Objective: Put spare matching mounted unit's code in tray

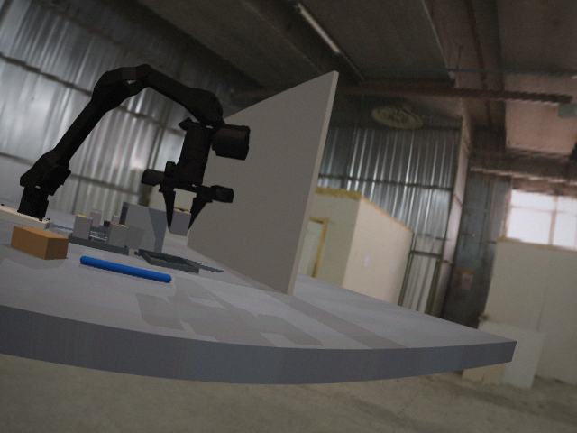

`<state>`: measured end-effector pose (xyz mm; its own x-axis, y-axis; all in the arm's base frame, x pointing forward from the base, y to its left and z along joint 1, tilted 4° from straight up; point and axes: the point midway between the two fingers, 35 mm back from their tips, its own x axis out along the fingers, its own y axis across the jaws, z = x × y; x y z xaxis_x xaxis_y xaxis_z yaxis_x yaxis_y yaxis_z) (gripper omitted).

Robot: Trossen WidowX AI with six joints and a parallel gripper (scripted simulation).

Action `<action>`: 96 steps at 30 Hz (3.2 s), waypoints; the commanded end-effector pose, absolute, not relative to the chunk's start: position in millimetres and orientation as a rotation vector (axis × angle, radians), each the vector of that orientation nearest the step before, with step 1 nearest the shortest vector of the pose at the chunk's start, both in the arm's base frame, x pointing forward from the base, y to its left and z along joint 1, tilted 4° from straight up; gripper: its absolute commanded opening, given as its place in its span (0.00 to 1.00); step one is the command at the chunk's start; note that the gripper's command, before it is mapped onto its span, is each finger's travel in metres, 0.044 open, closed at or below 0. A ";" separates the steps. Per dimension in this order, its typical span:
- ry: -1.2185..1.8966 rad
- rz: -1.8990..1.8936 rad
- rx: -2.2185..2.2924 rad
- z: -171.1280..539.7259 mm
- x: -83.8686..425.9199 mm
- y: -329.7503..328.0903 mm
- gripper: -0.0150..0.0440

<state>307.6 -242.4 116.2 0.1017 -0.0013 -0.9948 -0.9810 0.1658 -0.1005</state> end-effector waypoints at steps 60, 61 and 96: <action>1.209 1.025 -1.114 70.0 304.8 -236.2 0.25; 1.209 1.025 -1.114 69.3 304.7 -236.1 0.25; 1.210 1.026 -1.114 173.1 295.0 -236.5 1.00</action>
<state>302.5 -238.5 128.6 0.0819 0.0149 -0.9965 -0.9818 0.1734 -0.0781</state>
